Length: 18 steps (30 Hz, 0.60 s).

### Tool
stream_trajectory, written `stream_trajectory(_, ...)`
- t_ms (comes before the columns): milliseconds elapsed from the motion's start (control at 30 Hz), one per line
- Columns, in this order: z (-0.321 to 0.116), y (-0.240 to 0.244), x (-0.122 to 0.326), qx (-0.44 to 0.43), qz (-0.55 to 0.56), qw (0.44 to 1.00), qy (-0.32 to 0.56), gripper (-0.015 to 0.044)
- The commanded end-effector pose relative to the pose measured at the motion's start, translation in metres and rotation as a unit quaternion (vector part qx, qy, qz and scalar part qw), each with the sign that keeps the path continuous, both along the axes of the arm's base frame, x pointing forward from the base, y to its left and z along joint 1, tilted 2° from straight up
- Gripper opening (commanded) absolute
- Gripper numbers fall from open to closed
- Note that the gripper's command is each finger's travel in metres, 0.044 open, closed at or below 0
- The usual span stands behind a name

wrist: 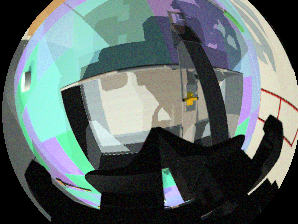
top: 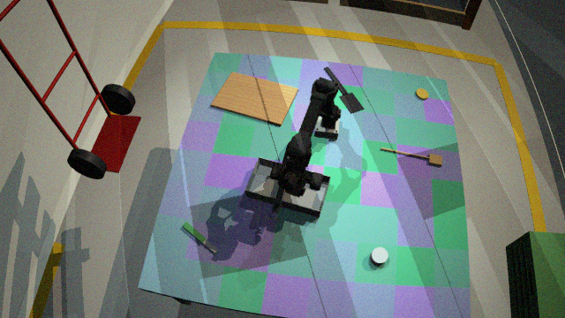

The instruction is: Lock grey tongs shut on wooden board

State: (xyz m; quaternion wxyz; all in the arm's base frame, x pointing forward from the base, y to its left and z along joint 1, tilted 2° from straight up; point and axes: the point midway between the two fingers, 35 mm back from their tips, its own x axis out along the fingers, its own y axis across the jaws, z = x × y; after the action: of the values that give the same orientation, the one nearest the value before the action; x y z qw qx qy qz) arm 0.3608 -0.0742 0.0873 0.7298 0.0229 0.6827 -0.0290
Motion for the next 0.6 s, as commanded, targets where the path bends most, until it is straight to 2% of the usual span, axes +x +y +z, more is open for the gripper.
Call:
stream_trajectory(0, -0.001, -0.003, 0.0, 0.003, 0.0, 1.0, 0.0, -0.015)
stream_trajectory(567, -0.001, -0.03, 0.0, 0.002, 0.0, 1.0, 0.0, -0.015)
